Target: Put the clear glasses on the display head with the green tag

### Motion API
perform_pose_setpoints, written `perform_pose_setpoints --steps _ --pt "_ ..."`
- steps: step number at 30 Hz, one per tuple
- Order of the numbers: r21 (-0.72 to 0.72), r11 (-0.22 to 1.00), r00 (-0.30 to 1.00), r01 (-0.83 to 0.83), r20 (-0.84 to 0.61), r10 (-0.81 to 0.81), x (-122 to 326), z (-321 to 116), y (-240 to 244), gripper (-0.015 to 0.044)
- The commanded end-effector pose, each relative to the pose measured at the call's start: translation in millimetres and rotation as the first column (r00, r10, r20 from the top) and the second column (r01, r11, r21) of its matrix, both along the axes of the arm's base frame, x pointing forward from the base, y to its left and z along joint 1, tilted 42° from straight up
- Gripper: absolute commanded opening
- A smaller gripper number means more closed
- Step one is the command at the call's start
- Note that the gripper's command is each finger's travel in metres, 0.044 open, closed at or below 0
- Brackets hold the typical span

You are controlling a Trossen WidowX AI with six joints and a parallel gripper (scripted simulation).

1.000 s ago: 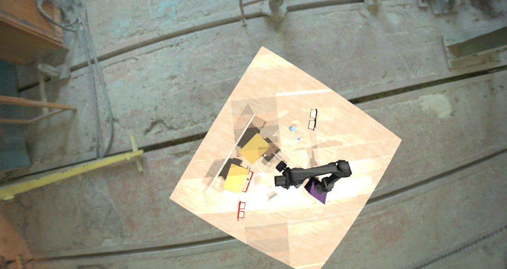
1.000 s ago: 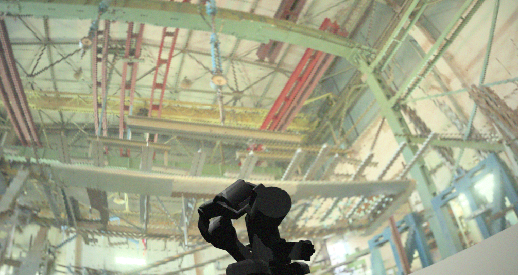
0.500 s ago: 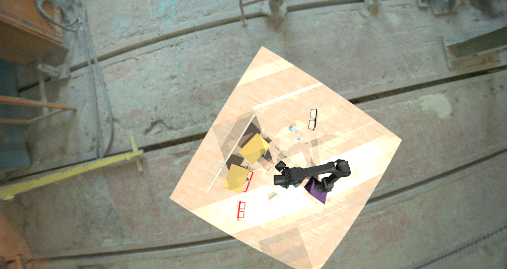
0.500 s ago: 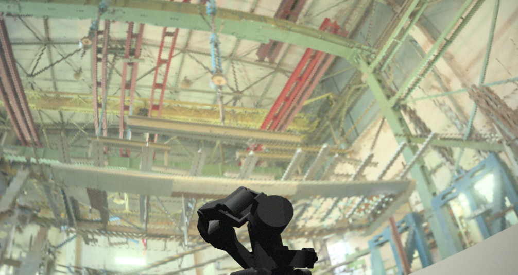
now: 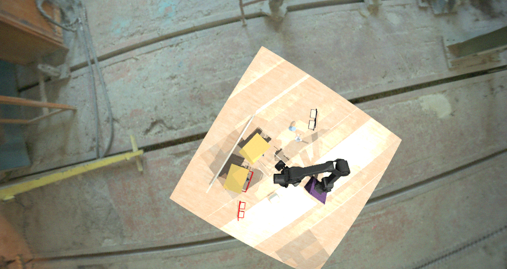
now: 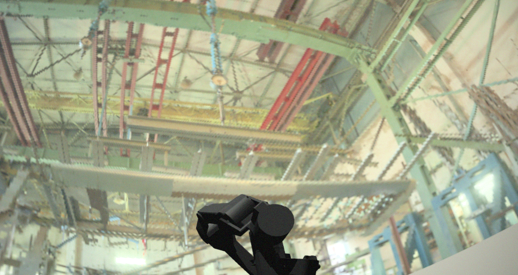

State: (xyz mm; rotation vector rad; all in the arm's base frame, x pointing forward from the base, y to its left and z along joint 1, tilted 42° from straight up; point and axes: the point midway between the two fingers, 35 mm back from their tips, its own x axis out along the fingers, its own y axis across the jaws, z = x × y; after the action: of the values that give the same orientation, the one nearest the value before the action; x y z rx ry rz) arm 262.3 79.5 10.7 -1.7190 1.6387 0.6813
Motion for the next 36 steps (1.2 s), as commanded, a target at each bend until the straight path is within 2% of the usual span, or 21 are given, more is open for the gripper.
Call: perform_pose_setpoints --steps 1,36 --pt "-0.006 1.000 1.000 -0.006 -0.005 0.006 -1 -4 -4 0.0000" --pt "0.000 1.000 1.000 -0.018 0.009 0.018 29 -6 -10 0.0000"
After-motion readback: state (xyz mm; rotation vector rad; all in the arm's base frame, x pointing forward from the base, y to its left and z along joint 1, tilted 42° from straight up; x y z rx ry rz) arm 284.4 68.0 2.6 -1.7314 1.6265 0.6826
